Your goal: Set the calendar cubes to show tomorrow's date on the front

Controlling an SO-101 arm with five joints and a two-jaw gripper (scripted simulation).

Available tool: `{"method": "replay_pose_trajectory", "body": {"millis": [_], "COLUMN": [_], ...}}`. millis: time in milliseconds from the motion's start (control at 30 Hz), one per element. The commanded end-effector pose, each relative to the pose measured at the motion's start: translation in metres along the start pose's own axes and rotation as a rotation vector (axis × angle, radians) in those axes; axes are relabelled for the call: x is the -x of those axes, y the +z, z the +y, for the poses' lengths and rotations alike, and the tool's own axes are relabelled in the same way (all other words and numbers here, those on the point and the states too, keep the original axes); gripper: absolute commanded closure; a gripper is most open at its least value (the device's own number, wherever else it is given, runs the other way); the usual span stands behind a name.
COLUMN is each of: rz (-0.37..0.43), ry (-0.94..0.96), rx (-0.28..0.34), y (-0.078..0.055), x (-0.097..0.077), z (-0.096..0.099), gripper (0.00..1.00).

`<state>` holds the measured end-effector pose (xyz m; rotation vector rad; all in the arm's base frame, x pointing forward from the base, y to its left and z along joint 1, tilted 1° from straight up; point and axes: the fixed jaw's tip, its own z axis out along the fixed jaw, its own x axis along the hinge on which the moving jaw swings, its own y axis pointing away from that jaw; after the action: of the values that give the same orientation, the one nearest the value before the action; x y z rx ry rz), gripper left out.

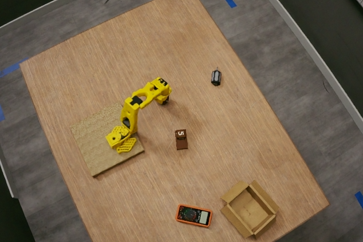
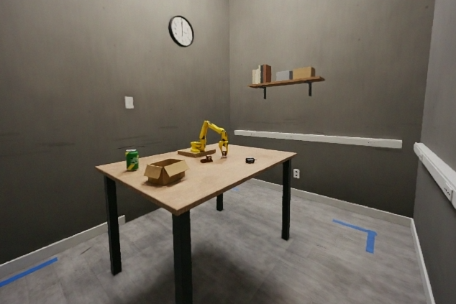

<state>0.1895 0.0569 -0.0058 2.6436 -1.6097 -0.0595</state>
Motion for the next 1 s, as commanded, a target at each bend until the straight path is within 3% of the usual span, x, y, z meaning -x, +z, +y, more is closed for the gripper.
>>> {"method": "replay_pose_trajectory", "body": {"millis": [0,267,967], "rz": [0.002,0.002,0.002], "ry": [-0.002,-0.002,-0.002], "rx": [-0.021,-0.021,-0.021], "y": [-0.013,-0.03,-0.04], "x": [-0.001,-0.001,-0.001], "z": [-0.003,0.0,0.0], "gripper": [1.0,1.0,1.0]}}
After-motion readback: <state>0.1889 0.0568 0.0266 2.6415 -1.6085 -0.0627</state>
